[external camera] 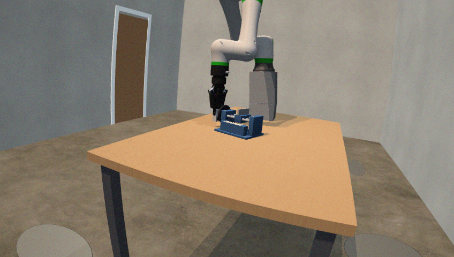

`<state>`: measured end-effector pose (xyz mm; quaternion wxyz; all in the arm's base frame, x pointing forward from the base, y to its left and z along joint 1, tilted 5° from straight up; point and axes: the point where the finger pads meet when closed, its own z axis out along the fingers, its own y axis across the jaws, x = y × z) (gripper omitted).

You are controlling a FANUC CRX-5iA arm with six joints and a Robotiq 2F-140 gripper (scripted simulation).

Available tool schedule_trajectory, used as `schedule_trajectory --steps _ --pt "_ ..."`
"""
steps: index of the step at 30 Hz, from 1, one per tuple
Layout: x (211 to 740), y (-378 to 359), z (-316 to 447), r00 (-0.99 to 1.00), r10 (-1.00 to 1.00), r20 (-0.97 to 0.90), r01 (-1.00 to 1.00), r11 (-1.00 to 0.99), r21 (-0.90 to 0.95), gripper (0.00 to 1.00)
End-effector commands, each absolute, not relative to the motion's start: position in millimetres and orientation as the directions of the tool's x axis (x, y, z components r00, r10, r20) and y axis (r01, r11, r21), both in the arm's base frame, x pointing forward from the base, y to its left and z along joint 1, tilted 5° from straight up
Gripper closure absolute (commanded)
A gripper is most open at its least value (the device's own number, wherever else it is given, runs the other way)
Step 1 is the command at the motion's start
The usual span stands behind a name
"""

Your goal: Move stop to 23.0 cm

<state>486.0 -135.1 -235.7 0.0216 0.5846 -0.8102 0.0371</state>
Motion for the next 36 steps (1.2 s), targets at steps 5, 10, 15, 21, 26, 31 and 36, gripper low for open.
schedule_trajectory --steps 5,10,15,21,26,31,36 --pt "486.3 -135.2 -235.5 -0.316 -0.946 0.078 -0.949 0.314 -0.035 0.96" --pt "486.3 -135.2 -235.5 -0.316 -0.946 0.078 -0.949 0.314 -0.035 0.96" --pt "486.3 -135.2 -235.5 -0.316 -0.946 0.078 -0.949 0.314 -0.035 0.67" --pt "486.3 -135.2 -235.5 -0.316 -0.946 0.078 -0.949 0.314 -0.035 0.67" --pt "486.3 -135.2 -235.5 -0.316 -0.946 0.078 -0.949 0.314 -0.035 0.67" --pt "486.3 -135.2 -235.5 -0.316 -0.946 0.078 -0.949 0.314 -0.035 0.67" --pt "486.3 -135.2 -235.5 -0.316 -0.946 0.078 -0.949 0.314 -0.035 0.67"
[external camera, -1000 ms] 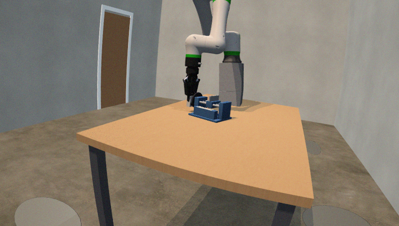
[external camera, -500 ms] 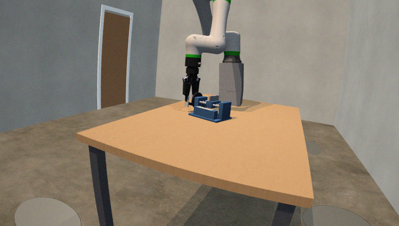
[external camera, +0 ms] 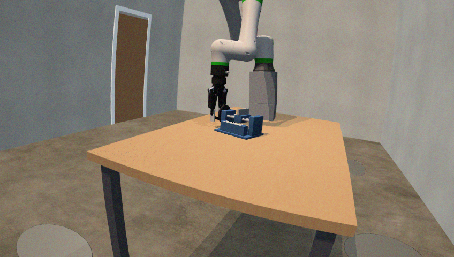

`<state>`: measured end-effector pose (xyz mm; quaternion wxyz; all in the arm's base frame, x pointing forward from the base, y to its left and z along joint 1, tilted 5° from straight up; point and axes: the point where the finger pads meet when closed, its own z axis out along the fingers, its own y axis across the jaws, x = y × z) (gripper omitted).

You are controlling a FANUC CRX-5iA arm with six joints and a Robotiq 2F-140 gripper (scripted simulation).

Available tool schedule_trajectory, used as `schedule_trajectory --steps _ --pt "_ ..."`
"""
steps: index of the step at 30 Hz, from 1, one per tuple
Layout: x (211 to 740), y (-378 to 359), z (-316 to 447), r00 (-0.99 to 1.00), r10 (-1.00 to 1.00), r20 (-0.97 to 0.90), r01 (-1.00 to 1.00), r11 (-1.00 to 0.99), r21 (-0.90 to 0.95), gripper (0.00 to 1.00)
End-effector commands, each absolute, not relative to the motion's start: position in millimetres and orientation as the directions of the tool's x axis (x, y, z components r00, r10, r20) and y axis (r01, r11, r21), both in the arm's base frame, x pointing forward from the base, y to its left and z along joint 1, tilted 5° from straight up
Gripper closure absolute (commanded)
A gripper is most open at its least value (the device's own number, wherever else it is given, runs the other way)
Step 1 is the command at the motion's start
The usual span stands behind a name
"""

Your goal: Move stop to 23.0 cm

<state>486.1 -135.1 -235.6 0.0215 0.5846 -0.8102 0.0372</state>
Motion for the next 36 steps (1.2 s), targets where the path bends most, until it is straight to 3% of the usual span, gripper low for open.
schedule_trajectory --steps 1,16,36 --pt "486 -135 -235 -0.316 -0.946 0.078 -0.949 0.314 -0.035 0.67" --pt "485 -127 -136 -0.316 -0.946 0.078 -0.949 0.314 -0.035 0.67" --pt "485 -126 -124 -0.316 -0.946 0.078 -0.949 0.314 -0.035 0.67"
